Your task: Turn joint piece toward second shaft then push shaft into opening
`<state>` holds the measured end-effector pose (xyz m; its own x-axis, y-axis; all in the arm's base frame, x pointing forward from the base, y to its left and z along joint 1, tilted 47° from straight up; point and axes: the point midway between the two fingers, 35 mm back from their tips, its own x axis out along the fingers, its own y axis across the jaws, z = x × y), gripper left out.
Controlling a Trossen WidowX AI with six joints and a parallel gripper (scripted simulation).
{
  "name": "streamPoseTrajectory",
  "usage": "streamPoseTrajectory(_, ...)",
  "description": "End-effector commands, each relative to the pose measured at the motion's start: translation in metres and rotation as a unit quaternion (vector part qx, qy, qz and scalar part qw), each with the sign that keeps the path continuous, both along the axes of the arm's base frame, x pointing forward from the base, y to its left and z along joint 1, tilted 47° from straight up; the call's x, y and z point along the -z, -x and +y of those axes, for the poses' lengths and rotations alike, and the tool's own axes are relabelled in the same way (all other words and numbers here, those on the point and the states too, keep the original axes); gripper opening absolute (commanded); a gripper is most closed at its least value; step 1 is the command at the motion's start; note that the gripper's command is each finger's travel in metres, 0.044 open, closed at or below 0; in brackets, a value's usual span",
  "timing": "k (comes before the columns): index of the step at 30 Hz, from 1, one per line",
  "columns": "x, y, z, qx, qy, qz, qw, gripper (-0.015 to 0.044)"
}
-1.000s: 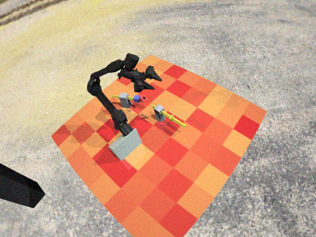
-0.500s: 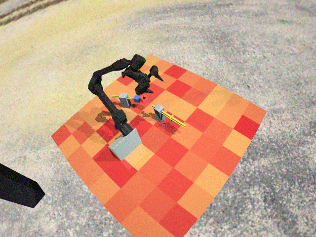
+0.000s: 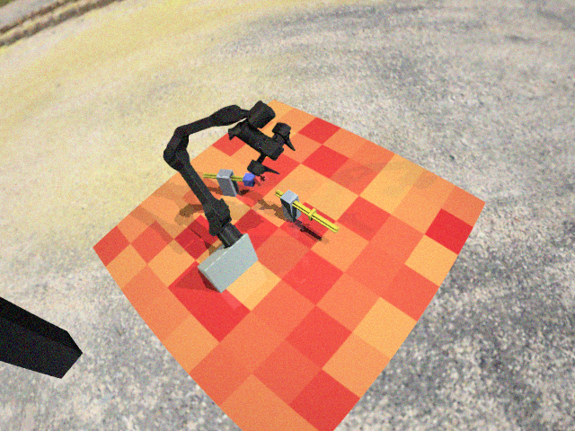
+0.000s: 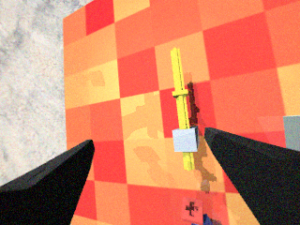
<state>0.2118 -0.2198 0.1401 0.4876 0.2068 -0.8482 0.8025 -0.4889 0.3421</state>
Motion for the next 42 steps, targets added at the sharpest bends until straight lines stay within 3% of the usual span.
streamPoseTrajectory(1, 0.001, -0.005, 0.009, -0.064, 0.009, -0.011, 0.998, 0.044)
streamPoseTrajectory(20, 0.006, -0.025, 0.057, -0.368, 0.053, -0.091, 0.924, 0.044)
streamPoseTrajectory(42, 0.006, -0.039, 0.113, -0.642, 0.089, -0.238, 0.724, 0.044)
